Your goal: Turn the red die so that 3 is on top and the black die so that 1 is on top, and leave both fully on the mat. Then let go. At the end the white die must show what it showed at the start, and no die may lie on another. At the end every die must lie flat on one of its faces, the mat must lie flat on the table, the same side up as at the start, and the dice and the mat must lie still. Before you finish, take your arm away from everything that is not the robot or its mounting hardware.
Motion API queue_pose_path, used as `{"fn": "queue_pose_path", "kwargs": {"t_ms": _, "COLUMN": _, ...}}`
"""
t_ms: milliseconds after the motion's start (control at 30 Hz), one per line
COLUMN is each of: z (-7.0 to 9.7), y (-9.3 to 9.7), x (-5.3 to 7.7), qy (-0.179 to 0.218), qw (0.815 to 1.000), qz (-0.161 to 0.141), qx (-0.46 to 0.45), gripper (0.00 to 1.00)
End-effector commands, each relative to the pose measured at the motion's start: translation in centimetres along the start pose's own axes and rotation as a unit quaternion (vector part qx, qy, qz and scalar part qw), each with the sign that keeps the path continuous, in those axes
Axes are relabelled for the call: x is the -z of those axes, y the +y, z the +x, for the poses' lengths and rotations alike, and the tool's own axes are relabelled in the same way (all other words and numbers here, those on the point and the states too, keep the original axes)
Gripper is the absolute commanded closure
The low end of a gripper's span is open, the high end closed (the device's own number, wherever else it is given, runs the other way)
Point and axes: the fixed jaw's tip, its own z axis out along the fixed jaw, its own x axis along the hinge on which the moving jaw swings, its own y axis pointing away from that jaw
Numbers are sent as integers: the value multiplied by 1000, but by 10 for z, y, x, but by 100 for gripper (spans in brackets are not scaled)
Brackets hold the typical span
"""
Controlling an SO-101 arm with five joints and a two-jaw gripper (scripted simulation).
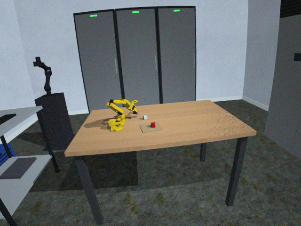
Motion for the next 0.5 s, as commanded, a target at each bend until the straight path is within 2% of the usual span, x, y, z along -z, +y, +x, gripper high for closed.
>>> {"fn": "queue_pose_path", "kwargs": {"t_ms": 0, "z": -12, "y": -1, "x": 2, "qy": -49, "qw": 999, "qz": 1, "qx": 1, "gripper": 100}}
{"fn": "queue_pose_path", "kwargs": {"t_ms": 467, "z": -13, "y": -2, "x": 0, "qy": -61, "qw": 998, "qz": 1, "qx": 1, "gripper": 100}}
